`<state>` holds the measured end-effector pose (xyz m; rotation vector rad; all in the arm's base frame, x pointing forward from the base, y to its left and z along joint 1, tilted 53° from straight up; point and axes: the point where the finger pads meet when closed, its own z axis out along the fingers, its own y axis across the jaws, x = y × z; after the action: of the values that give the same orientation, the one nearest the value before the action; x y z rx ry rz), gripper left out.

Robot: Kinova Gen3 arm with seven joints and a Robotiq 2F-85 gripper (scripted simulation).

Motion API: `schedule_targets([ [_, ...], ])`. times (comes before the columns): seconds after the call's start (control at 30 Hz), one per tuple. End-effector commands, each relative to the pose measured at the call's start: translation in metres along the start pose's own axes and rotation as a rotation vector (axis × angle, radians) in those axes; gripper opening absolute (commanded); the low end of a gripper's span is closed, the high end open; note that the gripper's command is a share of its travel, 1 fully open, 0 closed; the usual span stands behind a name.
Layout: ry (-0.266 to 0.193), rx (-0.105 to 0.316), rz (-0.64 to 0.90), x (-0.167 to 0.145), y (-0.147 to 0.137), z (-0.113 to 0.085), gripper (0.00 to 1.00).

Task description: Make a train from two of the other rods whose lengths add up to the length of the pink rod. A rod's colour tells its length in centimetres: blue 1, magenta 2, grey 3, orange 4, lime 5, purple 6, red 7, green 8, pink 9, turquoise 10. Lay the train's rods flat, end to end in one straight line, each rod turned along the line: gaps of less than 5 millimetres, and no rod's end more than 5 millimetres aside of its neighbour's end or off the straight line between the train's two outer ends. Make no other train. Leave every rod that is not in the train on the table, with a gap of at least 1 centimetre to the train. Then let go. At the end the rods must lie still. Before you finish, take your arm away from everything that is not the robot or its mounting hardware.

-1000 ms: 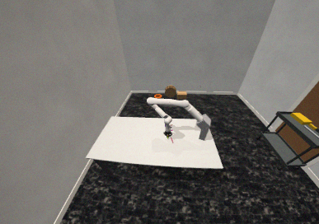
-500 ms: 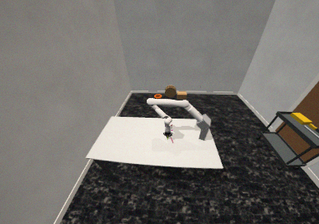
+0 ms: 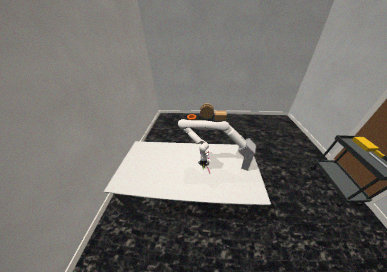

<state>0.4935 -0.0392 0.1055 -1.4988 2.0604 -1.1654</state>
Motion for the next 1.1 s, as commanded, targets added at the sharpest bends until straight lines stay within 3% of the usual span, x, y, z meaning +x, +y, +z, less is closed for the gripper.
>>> schedule_targets([
  [0.0,-0.001,0.001,0.000,-0.0003,-0.0003,-0.0004,0.05],
  [0.77,-0.001,0.001,0.000,-0.0003,-0.0003,-0.0004,0.05],
  [1.07,-0.001,0.001,0.000,-0.0003,-0.0003,-0.0004,0.16],
])
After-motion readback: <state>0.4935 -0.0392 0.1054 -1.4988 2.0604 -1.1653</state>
